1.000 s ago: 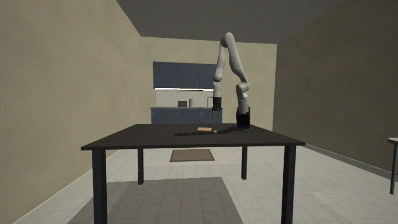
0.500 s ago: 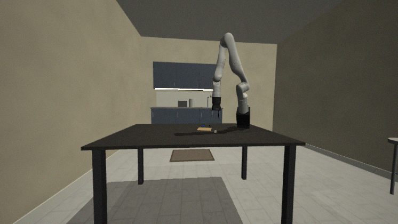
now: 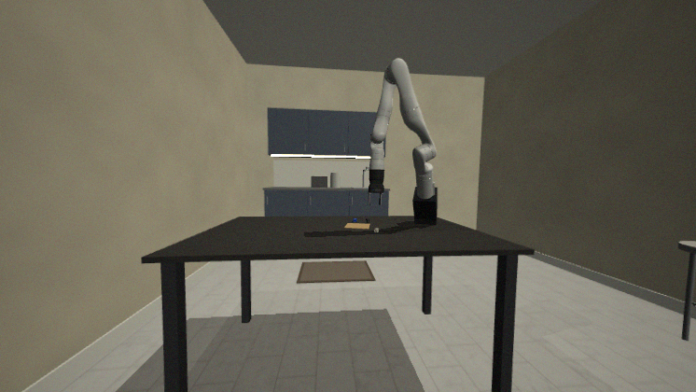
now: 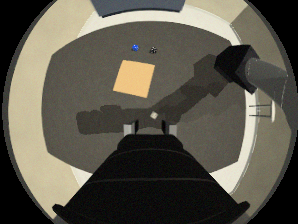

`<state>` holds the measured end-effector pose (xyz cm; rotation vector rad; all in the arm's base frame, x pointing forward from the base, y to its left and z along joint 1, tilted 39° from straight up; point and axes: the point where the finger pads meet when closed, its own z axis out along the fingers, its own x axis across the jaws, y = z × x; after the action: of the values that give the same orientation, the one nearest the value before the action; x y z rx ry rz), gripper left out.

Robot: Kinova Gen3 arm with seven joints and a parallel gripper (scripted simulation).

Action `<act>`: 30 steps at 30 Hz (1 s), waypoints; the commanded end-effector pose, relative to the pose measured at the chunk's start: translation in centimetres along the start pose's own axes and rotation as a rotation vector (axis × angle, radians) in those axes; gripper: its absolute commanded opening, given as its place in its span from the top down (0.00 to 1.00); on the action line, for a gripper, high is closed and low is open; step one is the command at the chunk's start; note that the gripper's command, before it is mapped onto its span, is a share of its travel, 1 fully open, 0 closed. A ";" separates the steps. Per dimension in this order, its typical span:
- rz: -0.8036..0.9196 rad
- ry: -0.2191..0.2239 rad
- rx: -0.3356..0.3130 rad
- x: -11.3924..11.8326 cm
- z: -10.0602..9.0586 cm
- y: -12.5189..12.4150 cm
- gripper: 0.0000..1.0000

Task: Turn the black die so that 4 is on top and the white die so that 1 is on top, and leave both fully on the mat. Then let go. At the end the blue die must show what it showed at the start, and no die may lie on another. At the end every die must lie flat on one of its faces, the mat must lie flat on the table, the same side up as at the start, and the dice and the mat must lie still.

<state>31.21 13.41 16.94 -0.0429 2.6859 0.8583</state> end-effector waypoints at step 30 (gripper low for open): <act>0.050 -0.026 -0.011 -2.7 -0.7 -4.4 0.00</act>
<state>33.79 9.43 15.81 0.0161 2.6738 0.8676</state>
